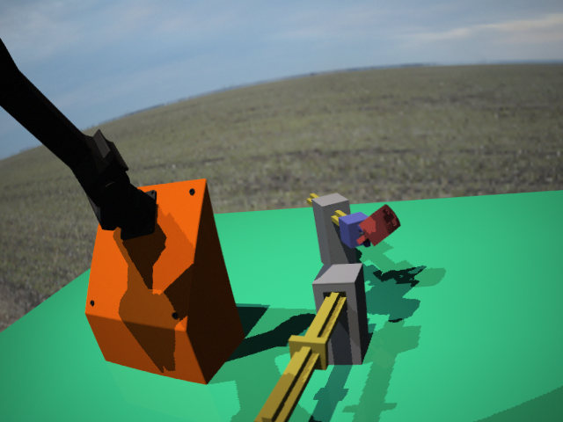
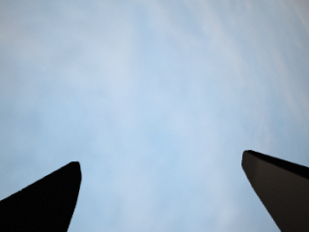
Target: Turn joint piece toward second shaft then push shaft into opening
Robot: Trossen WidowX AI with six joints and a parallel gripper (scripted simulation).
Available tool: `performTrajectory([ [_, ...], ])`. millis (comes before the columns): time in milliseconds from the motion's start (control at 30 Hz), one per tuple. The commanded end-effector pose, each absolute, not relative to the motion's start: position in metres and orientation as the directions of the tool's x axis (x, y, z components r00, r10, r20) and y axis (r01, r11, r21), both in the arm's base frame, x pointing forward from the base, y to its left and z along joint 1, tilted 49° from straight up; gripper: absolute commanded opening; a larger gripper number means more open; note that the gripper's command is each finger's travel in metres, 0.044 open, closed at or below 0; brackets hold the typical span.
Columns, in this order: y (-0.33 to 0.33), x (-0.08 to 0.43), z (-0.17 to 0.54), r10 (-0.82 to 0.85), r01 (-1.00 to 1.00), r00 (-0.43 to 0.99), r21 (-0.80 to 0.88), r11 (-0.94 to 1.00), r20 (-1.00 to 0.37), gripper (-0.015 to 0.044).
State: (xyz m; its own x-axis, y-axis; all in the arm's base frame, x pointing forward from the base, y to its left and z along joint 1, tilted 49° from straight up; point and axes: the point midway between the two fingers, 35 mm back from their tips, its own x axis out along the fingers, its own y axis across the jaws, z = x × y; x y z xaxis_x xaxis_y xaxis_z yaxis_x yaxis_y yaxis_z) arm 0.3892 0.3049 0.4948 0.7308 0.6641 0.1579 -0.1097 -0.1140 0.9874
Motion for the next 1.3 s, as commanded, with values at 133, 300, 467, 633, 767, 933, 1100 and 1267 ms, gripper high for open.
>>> performTrajectory([
  [133,0.304,0.436,0.424,0.592,0.017,0.804,0.998,0.065,-0.053,0.0440],
  [300,0.302,0.455,0.380,0.539,0.091,0.823,0.978,0.189,-0.181,0.0440],
  [467,0.297,0.471,0.336,0.472,0.172,0.826,0.936,0.307,-0.307,0.0440],
  [633,0.287,0.484,0.291,0.392,0.260,0.814,0.872,0.415,-0.429,0.0440],
  [767,0.278,0.491,0.255,0.322,0.327,0.792,0.805,0.495,-0.519,0.0440],
  [933,0.264,0.496,0.212,0.227,0.405,0.750,0.702,0.586,-0.622,0.0440],
  [1100,0.248,0.498,0.171,0.128,0.471,0.693,0.580,0.665,-0.710,0.0440],
  [1267,0.230,0.496,0.133,0.025,0.523,0.623,0.441,0.730,-0.782,0.0440],
])
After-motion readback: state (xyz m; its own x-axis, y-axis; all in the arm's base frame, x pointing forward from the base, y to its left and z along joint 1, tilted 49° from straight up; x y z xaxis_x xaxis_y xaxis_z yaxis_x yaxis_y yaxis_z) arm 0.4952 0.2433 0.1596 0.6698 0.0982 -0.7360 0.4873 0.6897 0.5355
